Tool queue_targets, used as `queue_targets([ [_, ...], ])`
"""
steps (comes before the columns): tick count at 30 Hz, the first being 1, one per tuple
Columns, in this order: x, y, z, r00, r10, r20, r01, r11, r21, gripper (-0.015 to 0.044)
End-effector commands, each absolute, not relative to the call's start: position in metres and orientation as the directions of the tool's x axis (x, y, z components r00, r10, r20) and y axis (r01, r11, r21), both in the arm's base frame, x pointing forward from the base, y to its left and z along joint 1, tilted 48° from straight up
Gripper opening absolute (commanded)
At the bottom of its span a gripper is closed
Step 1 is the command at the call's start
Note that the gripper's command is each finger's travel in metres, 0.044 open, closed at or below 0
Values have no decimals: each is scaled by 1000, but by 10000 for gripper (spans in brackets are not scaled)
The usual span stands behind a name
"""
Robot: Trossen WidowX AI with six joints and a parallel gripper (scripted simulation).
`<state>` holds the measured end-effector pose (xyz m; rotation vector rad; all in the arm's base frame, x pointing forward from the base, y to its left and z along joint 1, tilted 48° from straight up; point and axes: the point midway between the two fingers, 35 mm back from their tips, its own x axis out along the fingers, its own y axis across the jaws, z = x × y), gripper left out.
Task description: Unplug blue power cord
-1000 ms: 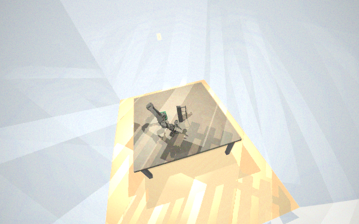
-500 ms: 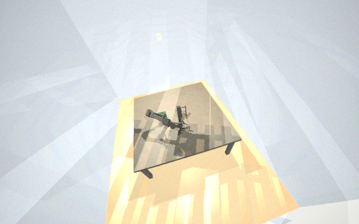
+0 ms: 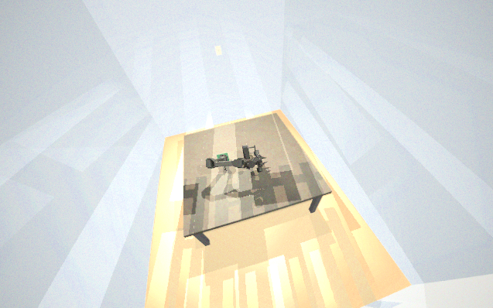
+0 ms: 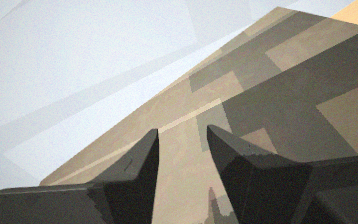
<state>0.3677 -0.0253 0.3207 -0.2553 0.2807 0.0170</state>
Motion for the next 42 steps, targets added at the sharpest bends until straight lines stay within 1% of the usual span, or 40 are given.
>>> queue_targets([
  [1,384,7,304,942,32,-335,-137,946,-294,160],
  [6,399,56,274,898,101,-429,-270,895,-354,160],
  [11,403,112,237,829,156,-537,-421,808,-413,160],
  [15,391,152,209,751,180,-635,-544,714,-441,160],
  [17,382,165,187,695,161,-701,-599,669,-440,160],
  [20,372,174,164,636,124,-761,-651,615,-444,160],
  [25,343,175,112,485,-42,-873,-767,460,-448,160],
  [29,310,159,70,327,-265,-907,-872,287,-398,160],
  [32,282,138,47,202,-457,-866,-940,158,-303,160],
  [34,265,124,39,136,-579,-804,-973,77,-220,160],
  [37,246,107,35,78,-724,-685,-996,-23,-88,160],
  [42,244,106,36,74,-737,-672,-997,-32,-75,160],
])
